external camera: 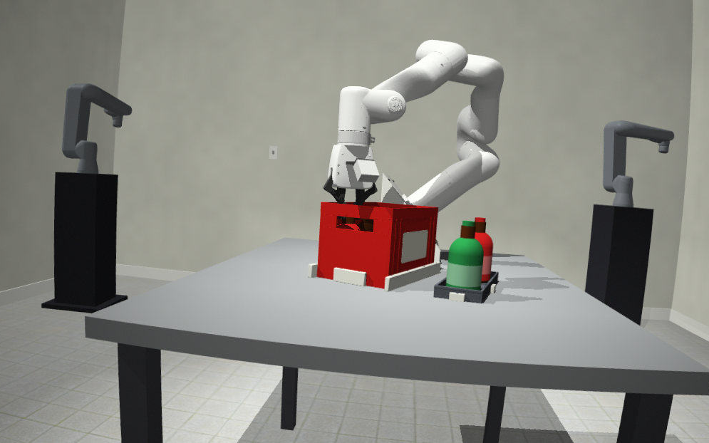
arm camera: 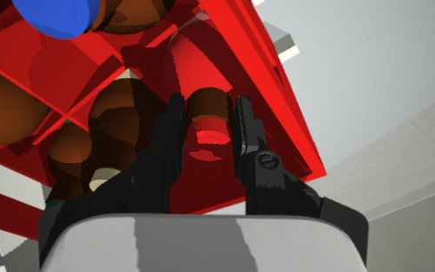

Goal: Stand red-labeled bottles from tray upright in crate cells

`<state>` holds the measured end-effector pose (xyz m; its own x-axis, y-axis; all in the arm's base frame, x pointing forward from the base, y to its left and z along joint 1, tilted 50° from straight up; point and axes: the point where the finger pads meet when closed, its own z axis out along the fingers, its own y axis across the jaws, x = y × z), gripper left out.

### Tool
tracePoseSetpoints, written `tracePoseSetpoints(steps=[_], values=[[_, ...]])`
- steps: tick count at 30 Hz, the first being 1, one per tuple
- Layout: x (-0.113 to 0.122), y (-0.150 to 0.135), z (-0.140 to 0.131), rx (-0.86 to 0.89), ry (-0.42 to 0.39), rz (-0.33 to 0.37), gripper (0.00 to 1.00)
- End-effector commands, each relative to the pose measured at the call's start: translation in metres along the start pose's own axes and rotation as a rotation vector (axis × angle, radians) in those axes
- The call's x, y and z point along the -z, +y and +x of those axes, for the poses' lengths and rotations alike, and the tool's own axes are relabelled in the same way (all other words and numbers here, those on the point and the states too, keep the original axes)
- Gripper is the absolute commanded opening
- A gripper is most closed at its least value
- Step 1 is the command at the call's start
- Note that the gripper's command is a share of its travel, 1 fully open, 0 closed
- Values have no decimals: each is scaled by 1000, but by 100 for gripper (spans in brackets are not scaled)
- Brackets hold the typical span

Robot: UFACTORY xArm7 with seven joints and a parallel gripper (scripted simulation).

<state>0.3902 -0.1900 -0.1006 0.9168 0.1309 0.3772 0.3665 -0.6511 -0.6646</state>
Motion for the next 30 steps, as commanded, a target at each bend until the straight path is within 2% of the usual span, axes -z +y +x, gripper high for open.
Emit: tracePoseSetpoints(steps=[1, 11, 12, 30], values=[[2, 2, 0, 0, 2, -6, 0], [2, 2, 0, 0, 2, -6, 0], [2, 2, 0, 0, 2, -6, 65], [2, 2, 0, 0, 2, -6, 65]])
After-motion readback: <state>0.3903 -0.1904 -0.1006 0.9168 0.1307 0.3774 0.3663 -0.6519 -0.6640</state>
